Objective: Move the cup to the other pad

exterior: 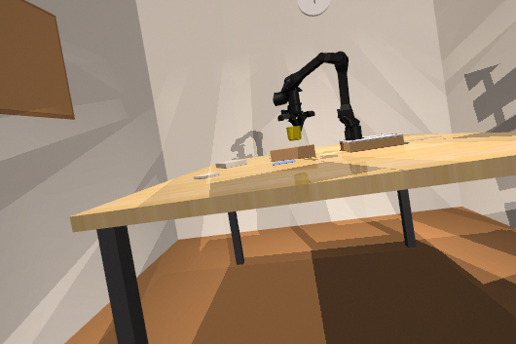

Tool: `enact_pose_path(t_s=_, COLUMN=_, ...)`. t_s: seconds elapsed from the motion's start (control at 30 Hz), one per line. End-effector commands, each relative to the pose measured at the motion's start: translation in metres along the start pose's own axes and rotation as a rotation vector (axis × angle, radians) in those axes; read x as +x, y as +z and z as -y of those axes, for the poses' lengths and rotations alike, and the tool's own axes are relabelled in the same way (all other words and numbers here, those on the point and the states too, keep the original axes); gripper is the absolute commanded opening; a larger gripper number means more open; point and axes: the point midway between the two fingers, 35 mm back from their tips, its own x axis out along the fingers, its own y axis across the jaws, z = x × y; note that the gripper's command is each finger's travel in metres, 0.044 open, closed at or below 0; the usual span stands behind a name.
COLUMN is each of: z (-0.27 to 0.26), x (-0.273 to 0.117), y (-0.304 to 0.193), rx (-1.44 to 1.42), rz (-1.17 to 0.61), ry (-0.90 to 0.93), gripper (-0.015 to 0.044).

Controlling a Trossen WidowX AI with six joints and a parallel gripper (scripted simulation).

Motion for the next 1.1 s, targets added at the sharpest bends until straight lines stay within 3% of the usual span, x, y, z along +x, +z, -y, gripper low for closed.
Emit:
enact_pose_path(t_s=0.0, z=0.007, x=0.000, y=0.004, rx=-0.003, rz=0.001, ry=-0.006, gripper=0.0000)
enact_pose_path(t_s=1.07, z=0.026, x=0.021, y=0.018, rx=-0.003, rz=0.002, ry=-0.008, gripper=0.0000)
